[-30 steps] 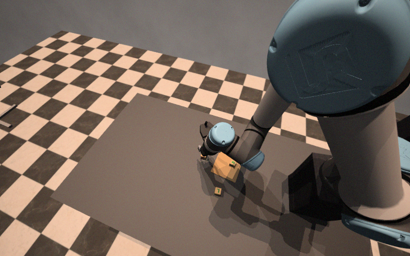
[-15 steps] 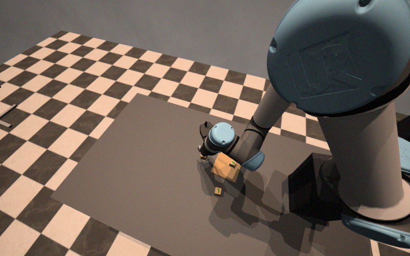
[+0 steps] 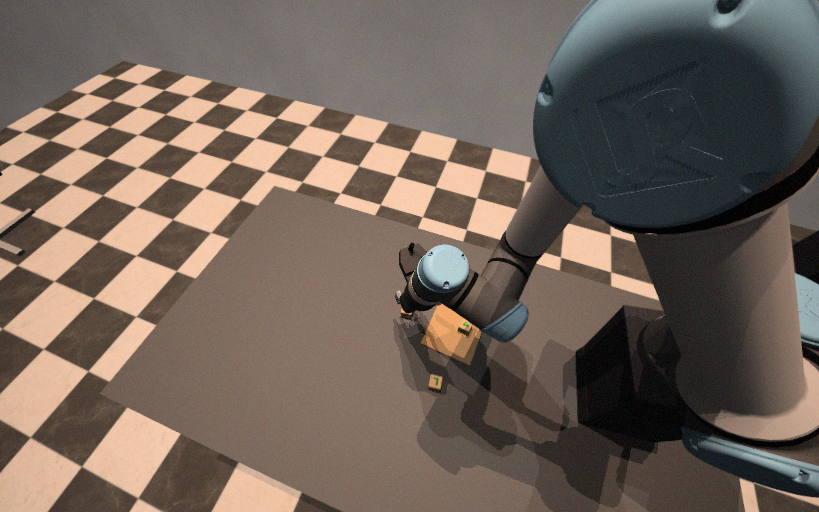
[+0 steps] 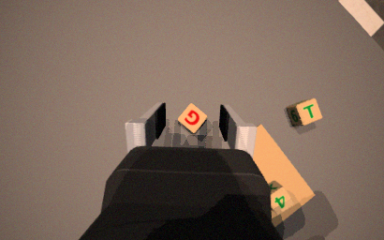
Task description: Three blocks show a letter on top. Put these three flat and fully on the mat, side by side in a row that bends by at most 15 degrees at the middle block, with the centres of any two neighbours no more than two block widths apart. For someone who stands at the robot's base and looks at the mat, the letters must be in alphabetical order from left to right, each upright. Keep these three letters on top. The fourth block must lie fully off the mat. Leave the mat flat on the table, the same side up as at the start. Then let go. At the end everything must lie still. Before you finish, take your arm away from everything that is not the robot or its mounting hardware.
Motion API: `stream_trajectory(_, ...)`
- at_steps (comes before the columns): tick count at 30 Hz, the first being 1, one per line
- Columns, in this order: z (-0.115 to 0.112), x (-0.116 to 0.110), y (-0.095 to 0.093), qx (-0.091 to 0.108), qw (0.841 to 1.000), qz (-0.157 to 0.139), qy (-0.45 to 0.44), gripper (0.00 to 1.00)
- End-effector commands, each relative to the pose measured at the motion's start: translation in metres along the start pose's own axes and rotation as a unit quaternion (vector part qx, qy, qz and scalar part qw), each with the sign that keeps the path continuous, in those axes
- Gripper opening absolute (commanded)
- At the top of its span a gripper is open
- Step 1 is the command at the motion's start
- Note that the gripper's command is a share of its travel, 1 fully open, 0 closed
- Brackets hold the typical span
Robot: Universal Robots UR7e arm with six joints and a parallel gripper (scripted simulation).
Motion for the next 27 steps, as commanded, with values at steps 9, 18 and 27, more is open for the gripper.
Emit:
stream_trajectory(9, -0.001, 0.000, 0.001, 0.001, 1.000, 0.000, 0.001, 1.00)
stream_trajectory(18, 0.019, -0.024, -0.003, 0.000, 1.000, -0.002, 0.000, 1.00)
stream_trajectory(27, 0.064, -0.084, 0.007, 0.000, 1.000, -0.003, 0.000, 1.00)
Point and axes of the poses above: the point where the finger pads meet when closed, its own y axis back along the fingers, its own z axis across the jaws, x = y × z, the point moved 5 cm from there along y, back along the fingers, and after that the axes turned 14 degrees about y, right-handed, at the moved point
